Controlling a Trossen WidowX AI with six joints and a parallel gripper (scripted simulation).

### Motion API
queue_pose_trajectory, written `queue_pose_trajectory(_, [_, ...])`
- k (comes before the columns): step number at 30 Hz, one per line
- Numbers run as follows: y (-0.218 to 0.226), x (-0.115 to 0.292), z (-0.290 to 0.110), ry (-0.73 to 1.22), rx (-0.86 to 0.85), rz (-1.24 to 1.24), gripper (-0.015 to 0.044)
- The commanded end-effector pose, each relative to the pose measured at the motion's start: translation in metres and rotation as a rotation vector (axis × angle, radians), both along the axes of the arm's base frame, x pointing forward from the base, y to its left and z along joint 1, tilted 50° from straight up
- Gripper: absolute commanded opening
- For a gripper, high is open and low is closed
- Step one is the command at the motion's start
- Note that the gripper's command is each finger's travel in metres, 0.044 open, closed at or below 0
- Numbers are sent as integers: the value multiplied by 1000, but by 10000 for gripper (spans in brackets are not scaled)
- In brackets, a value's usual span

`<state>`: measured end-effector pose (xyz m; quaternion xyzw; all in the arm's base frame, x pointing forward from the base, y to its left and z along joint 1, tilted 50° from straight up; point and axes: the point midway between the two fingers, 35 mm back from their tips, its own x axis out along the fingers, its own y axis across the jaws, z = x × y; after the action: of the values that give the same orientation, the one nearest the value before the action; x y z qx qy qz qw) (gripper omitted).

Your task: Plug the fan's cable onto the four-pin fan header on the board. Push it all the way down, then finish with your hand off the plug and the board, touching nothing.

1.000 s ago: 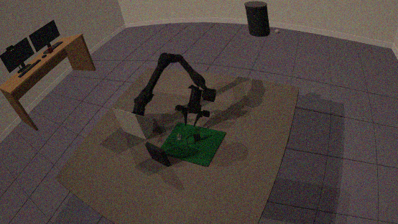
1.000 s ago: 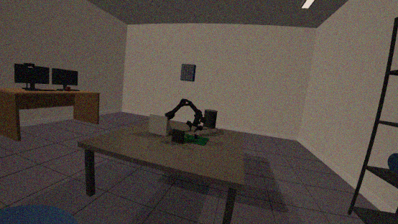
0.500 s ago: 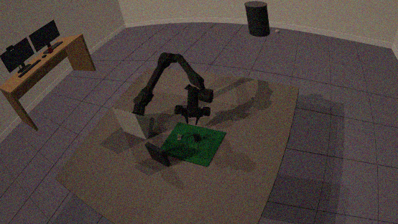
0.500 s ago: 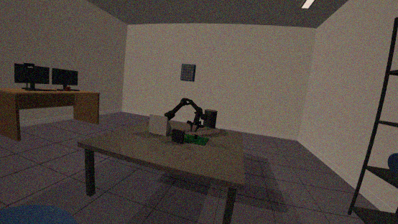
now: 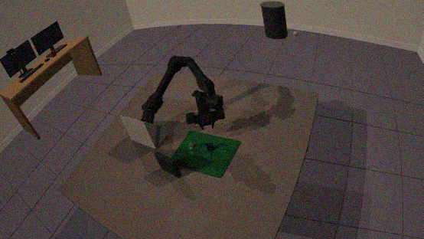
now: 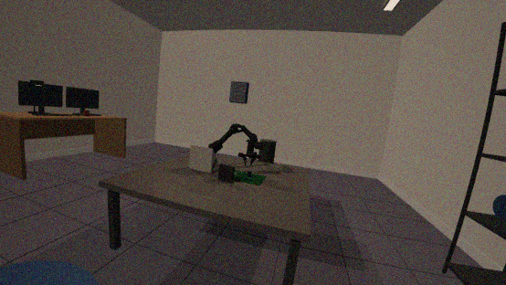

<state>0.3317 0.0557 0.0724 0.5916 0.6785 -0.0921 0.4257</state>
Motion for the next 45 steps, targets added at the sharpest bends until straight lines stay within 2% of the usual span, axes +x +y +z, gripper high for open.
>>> queue_pose_trajectory(1, [1,0,-1,4,-7,1,284])
queue_pose_trajectory(3, [-3,2,0,-35,-3,35,336])
queue_pose_trajectory(7, [-24,12,2,-245,-18,229,440])
queue_pose_trajectory(23, [-116,33,7,-1114,-75,986,440])
queue_pose_trajectory(38, [-116,34,5,-1124,-76,993,440])
queue_pose_trajectory(45, [-60,43,-44,-1125,-77,993,440])
